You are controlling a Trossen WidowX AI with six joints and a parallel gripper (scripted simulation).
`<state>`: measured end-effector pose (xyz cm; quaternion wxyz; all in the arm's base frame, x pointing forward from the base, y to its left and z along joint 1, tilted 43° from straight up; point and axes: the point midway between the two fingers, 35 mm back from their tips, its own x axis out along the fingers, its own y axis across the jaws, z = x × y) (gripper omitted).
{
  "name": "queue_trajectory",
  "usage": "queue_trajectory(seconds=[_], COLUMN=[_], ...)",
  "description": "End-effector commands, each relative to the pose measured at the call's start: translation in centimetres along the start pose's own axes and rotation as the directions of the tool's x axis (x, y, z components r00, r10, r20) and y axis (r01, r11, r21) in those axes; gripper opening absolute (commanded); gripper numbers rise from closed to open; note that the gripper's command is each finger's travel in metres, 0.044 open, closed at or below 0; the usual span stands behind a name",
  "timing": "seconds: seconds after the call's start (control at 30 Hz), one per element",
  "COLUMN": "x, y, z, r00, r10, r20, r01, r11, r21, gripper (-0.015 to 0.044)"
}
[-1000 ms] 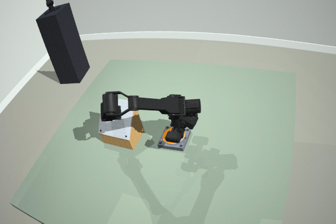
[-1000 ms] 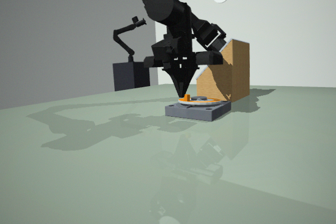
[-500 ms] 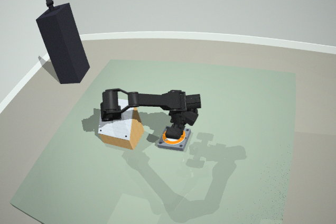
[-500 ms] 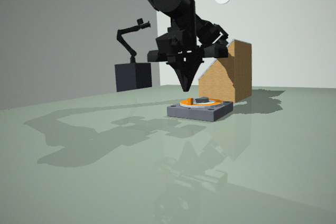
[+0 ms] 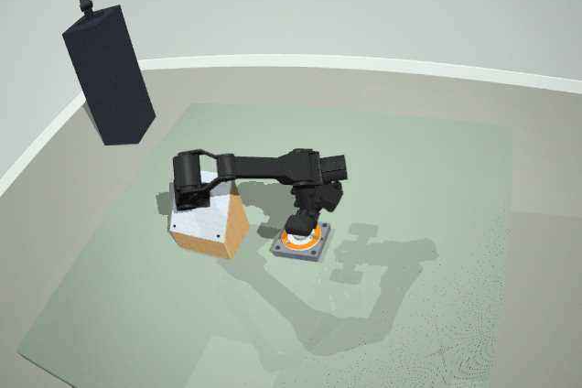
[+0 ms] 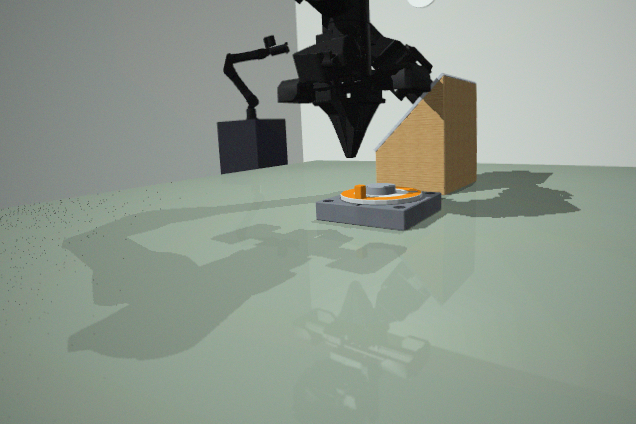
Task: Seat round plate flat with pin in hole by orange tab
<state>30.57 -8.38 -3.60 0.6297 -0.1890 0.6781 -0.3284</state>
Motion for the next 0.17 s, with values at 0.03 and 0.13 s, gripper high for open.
queue_trajectory(seconds=[0.03, 0.13], x=[0.03, 0.03], y=[0.01, 0.01], z=[0.00, 0.00], r00=[1.000, 1.000], r10=[0.000, 0.000], r20=[0.001, 0.001], r01=[0.000, 0.000], r11=[1.000, 1.000], r21=[-0.004, -0.004], gripper=[0.0000, 0.0000])
